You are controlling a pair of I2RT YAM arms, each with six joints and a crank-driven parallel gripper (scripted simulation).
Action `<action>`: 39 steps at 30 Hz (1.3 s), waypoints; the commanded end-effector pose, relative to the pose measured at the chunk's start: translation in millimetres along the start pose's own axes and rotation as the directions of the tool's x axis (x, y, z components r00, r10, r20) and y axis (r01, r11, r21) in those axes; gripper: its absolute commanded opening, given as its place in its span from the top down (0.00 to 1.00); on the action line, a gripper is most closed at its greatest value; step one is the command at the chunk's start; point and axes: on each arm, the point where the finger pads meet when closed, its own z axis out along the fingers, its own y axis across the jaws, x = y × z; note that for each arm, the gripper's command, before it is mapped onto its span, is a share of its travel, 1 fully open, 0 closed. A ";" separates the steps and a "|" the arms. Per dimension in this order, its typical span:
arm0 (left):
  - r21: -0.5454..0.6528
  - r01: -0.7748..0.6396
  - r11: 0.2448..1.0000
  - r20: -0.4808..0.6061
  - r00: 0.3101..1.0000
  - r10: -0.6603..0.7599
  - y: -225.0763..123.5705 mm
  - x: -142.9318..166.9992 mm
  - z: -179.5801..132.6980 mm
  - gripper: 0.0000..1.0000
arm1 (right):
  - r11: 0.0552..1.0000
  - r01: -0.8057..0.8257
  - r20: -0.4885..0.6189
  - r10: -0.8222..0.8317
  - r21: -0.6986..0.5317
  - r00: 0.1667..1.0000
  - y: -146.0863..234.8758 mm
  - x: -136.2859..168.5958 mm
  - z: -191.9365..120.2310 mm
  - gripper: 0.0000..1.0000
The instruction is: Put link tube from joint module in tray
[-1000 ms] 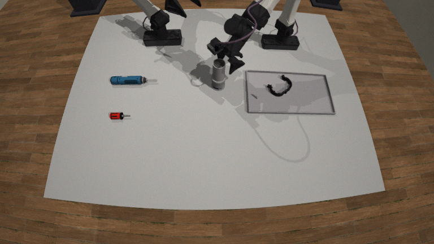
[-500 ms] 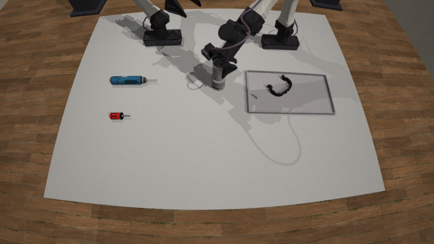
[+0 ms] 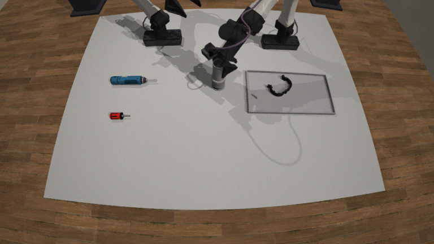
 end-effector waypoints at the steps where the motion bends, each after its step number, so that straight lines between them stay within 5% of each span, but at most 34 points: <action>1: -0.007 -0.002 1.000 0.155 0.988 0.003 -0.5 -51.7 -19.2 0.50 | 1.000 -0.002 0.010 0.002 -0.001 1.000 0.0 -3.7 -0.1 0.00; 16: -0.007 -0.003 1.000 0.051 0.999 0.003 -0.5 -41.9 -34.7 0.50 | 1.000 -0.002 0.010 0.002 -0.001 1.000 0.0 -3.7 -0.1 0.00; 33: -0.007 -0.003 1.000 0.064 0.998 0.003 -0.5 -45.2 -34.3 0.50 | 1.000 -0.002 0.010 0.002 -0.001 1.000 0.0 -3.7 -0.1 0.00; 39: -0.007 -0.003 1.000 0.051 0.999 0.003 -0.4 -58.1 -56.2 0.50 | 1.000 -0.002 0.010 0.002 -0.001 1.000 0.0 -3.7 -0.1 0.00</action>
